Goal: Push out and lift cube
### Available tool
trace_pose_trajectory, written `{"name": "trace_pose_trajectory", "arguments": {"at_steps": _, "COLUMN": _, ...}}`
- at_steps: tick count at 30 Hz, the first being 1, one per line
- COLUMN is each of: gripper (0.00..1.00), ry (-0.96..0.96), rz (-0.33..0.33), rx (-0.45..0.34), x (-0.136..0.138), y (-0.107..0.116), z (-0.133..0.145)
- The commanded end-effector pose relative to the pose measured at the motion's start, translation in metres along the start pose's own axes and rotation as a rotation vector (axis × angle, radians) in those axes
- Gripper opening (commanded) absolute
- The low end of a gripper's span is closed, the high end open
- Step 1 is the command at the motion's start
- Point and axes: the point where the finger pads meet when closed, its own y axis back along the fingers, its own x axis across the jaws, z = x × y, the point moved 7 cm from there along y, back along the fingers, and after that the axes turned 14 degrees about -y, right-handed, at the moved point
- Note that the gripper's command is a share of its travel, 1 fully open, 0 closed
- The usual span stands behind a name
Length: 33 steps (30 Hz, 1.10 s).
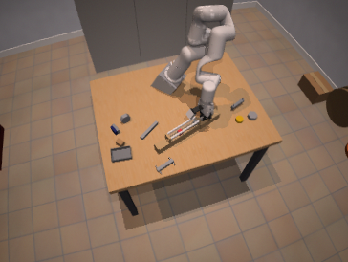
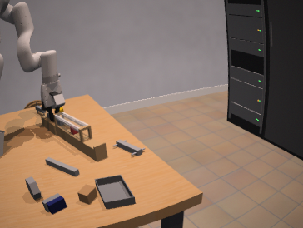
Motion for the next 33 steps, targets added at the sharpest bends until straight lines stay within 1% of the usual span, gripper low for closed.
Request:
{"name": "trace_pose_trajectory", "arguments": {"at_steps": 1, "gripper": 0.00, "ry": 0.002, "rz": -0.004, "rx": -0.008, "x": -0.0043, "y": -0.0002, "z": -0.0120}}
{"name": "trace_pose_trajectory", "arguments": {"at_steps": 8, "gripper": 0.00, "ry": 0.002, "rz": -0.004, "rx": -0.008, "x": -0.0065, "y": -0.0002, "z": -0.0199}}
{"name": "trace_pose_trajectory", "arguments": {"at_steps": 22, "gripper": 0.00, "ry": 0.002, "rz": -0.004, "rx": -0.008, "x": -0.0065, "y": -0.0002, "z": -0.0202}}
{"name": "trace_pose_trajectory", "arguments": {"at_steps": 23, "gripper": 0.38, "ry": 0.002, "rz": -0.004, "rx": -0.008, "x": -0.0065, "y": -0.0002, "z": -0.0202}}
{"name": "trace_pose_trajectory", "arguments": {"at_steps": 33, "gripper": 0.38, "ry": 0.002, "rz": -0.004, "rx": -0.008, "x": -0.0065, "y": -0.0002, "z": -0.0202}}
